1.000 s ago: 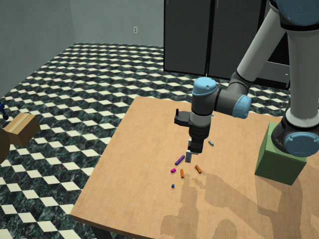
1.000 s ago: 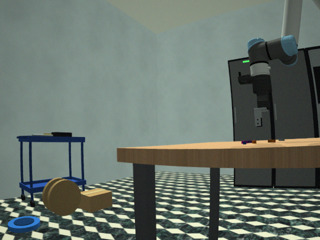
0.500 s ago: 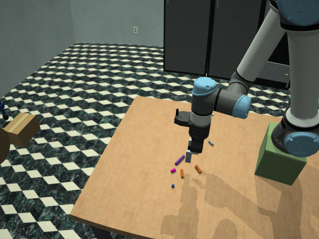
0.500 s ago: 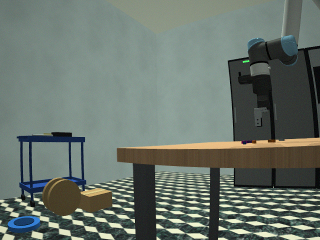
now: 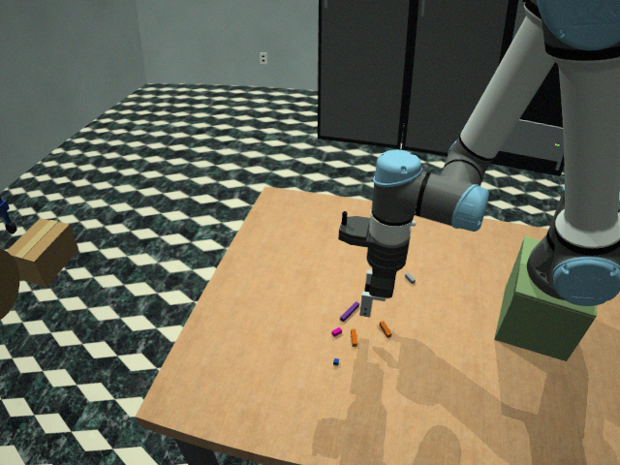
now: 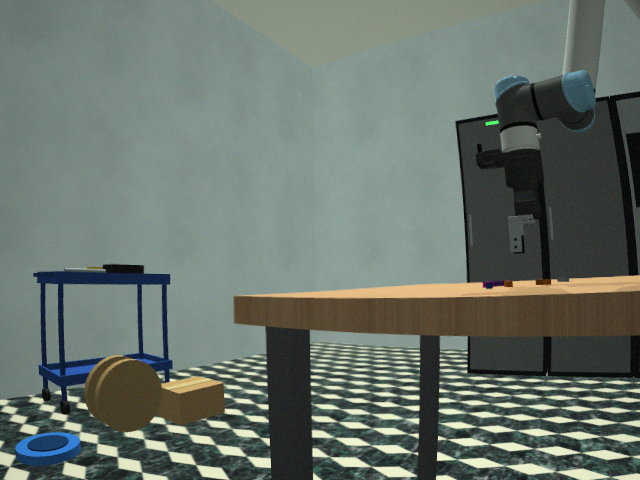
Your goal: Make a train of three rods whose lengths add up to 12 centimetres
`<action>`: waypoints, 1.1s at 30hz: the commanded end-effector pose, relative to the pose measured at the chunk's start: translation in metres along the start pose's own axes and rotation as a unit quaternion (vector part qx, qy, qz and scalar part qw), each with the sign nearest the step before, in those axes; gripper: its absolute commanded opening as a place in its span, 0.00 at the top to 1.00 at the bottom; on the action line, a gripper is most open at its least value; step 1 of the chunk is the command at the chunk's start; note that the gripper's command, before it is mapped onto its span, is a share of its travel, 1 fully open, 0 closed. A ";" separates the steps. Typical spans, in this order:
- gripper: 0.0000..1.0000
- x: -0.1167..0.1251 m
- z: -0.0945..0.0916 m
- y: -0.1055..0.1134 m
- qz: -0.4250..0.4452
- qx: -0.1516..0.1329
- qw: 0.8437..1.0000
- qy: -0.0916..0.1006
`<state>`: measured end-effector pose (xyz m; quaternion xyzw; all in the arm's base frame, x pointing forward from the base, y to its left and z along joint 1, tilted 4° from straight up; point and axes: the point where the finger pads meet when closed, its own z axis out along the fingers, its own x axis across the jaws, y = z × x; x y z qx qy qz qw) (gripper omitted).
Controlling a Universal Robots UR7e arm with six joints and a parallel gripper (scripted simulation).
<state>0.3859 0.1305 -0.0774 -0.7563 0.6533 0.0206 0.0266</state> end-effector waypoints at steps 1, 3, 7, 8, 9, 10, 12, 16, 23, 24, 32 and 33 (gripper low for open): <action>0.00 0.000 0.000 0.000 0.000 0.001 1.000 0.000; 0.00 0.000 0.000 0.000 0.000 0.001 1.000 0.000; 0.00 0.000 0.000 0.000 0.000 0.001 1.000 0.000; 0.00 0.000 0.000 0.000 0.000 0.001 1.000 0.000; 0.00 0.000 0.000 0.000 0.000 0.001 1.000 0.000; 0.00 0.000 0.000 0.000 0.000 0.001 1.000 0.000; 0.00 0.000 0.000 0.000 0.000 0.001 1.000 0.000; 0.00 0.000 0.000 0.000 0.000 0.001 1.000 0.000; 0.00 0.000 0.000 0.000 0.000 0.001 1.000 0.000; 0.00 0.000 0.000 0.000 0.000 0.001 1.000 0.000; 0.00 0.000 0.000 -0.001 -0.008 0.001 1.000 0.000; 0.00 0.000 0.000 -0.001 -0.008 0.001 1.000 0.000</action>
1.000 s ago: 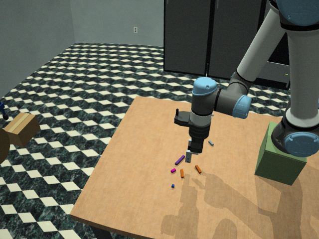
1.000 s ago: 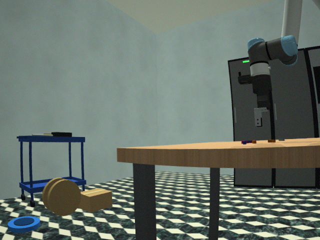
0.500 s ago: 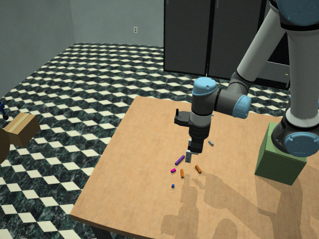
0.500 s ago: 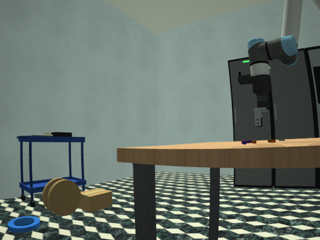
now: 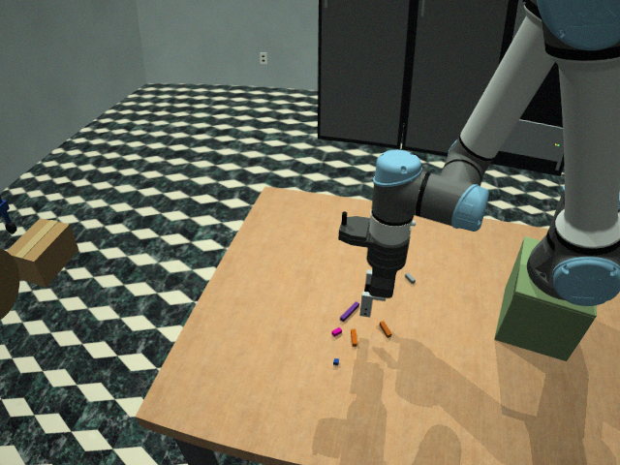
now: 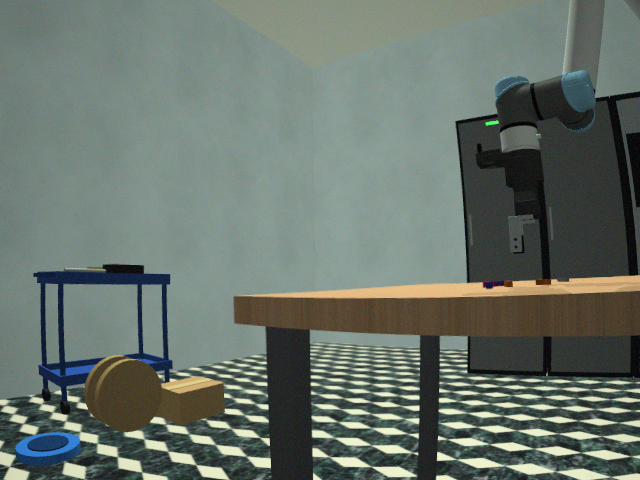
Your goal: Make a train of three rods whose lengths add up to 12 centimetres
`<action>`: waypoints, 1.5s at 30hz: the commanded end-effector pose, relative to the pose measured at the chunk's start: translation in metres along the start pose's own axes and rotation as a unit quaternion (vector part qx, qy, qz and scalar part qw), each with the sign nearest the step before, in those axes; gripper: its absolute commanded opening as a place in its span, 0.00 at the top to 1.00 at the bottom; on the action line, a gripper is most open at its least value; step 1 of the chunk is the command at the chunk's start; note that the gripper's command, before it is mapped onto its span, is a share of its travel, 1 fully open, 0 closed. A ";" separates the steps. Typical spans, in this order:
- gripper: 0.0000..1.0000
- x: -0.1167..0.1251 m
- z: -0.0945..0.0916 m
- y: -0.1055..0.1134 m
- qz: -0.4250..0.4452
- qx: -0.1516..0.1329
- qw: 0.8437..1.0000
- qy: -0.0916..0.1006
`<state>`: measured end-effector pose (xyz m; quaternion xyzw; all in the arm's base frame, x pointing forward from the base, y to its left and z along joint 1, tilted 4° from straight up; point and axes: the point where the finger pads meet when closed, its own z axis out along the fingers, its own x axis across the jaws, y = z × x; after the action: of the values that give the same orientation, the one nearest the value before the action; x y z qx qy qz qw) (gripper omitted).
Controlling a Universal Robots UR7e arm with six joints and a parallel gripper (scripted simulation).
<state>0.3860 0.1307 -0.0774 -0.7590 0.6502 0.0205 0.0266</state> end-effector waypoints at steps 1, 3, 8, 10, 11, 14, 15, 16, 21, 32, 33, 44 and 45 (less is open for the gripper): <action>0.00 0.000 0.000 -0.001 -0.004 0.001 1.000 0.000; 0.00 0.000 0.000 -0.001 -0.009 0.001 1.000 0.000; 0.00 -0.001 0.000 -0.001 -0.029 0.001 1.000 0.000; 0.00 -0.002 0.000 -0.002 -0.041 0.001 0.999 0.000; 0.00 -0.002 0.000 -0.002 -0.047 0.001 0.999 0.000; 0.00 -0.003 0.000 -0.002 -0.069 0.001 0.998 0.000; 0.00 -0.004 0.000 -0.003 -0.078 0.001 0.997 0.000; 0.00 -0.004 0.000 -0.003 -0.087 0.001 0.996 0.000; 0.00 -0.006 0.000 -0.004 -0.117 0.001 0.993 0.000; 0.00 -0.013 0.000 -0.006 -0.265 0.001 0.964 0.000; 0.00 -0.013 0.000 -0.006 -0.281 0.001 0.960 0.000; 0.00 -0.019 0.000 -0.006 -0.425 0.001 0.905 0.000; 0.00 -0.019 0.000 -0.005 -0.439 0.001 0.898 0.000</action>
<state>0.3887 0.1486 -0.0763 -0.9484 0.3154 0.0089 0.0324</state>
